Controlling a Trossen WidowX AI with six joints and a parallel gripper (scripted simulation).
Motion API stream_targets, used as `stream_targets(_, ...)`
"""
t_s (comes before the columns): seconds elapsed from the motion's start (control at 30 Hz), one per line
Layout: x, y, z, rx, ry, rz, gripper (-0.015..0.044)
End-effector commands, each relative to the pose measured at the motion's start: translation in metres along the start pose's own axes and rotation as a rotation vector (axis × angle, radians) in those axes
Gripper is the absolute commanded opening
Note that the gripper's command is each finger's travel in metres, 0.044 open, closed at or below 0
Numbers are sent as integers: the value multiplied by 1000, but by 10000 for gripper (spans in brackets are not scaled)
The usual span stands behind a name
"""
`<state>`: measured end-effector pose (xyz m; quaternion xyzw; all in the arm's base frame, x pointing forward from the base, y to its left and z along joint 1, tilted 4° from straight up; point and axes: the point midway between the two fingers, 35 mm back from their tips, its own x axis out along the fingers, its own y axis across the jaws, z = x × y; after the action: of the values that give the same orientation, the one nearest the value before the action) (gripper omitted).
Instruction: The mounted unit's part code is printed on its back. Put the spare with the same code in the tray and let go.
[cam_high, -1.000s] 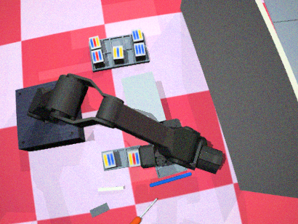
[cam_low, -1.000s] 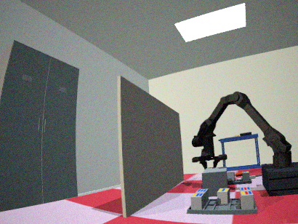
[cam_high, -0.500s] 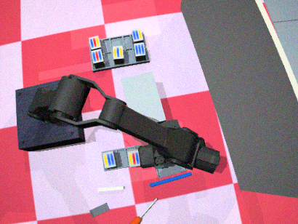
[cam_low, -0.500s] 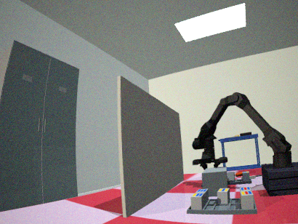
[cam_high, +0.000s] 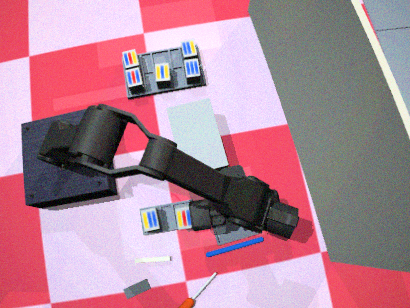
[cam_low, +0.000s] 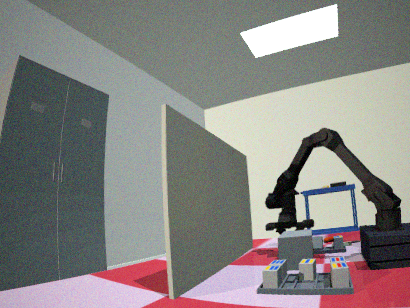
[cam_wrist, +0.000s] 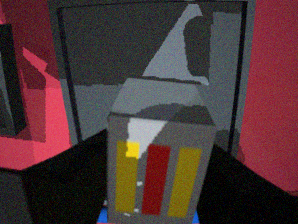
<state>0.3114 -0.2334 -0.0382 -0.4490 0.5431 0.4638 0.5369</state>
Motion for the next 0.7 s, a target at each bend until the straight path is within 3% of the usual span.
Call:
stream_targets(0.0,4,2,1,-4,0,5,0)
stream_targets(0.53,1,0,0,0,0,0,420)
stream_targets(0.67,-11,-1,-1,0,0,1,440)
